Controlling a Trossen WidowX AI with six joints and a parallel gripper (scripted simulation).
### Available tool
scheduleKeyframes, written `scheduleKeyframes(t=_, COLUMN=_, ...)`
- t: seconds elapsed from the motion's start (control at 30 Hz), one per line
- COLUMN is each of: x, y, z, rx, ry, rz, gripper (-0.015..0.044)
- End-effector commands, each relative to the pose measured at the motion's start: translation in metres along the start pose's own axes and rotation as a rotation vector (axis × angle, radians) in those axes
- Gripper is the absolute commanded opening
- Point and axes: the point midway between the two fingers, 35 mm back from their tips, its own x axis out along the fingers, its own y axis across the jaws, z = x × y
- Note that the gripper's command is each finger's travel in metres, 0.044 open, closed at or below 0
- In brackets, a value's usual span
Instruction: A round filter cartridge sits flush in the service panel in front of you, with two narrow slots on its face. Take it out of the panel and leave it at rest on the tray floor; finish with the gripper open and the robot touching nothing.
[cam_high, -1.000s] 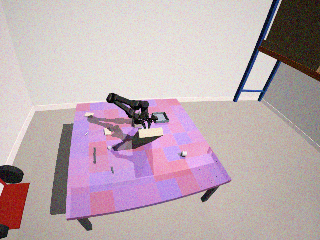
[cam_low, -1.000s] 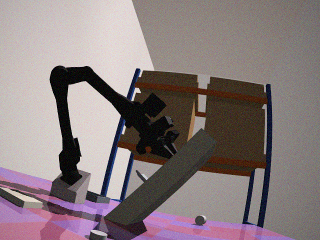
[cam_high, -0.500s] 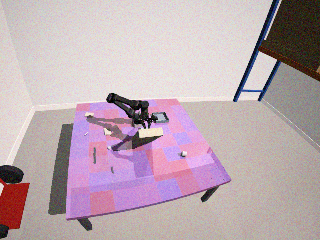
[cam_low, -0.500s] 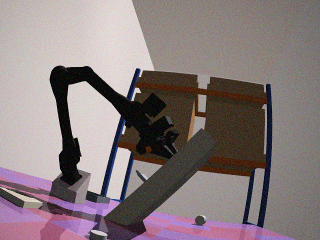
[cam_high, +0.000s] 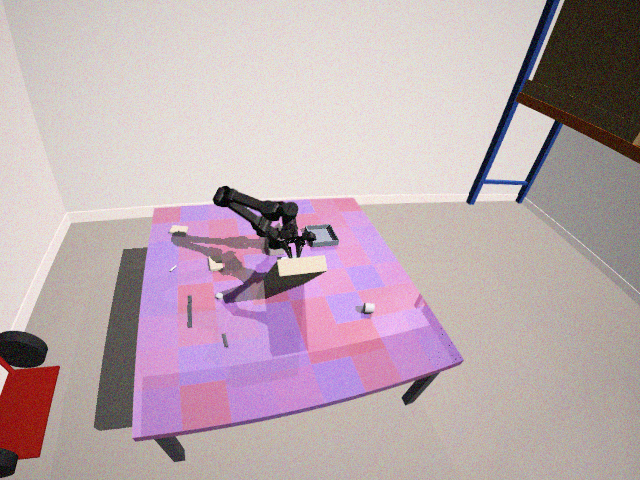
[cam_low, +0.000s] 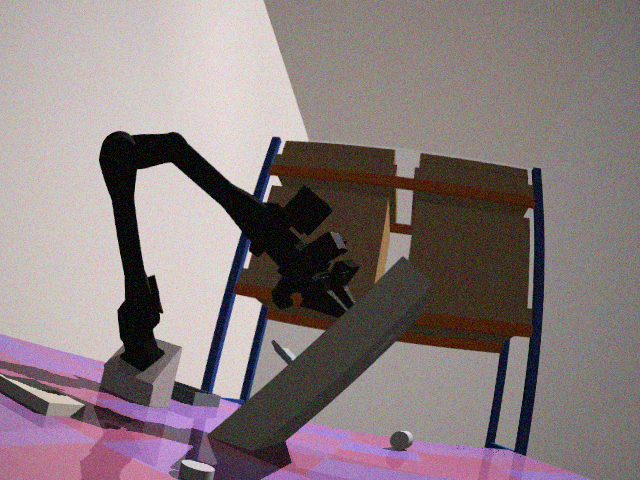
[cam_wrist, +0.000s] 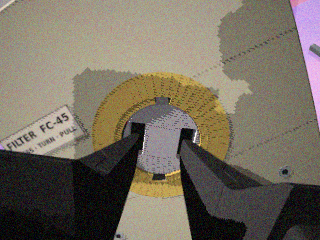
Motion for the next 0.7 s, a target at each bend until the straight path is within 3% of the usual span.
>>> scheduleKeyframes(t=0.0, x=0.0001, y=-0.0004, z=-0.0026, rx=-0.007, ry=0.002, rz=0.002, gripper=0.0115)
scheduleKeyframes(t=0.67, x=0.0031, y=-0.0007, z=-0.0030, rx=-0.007, ry=0.002, rz=0.002, gripper=0.0115)
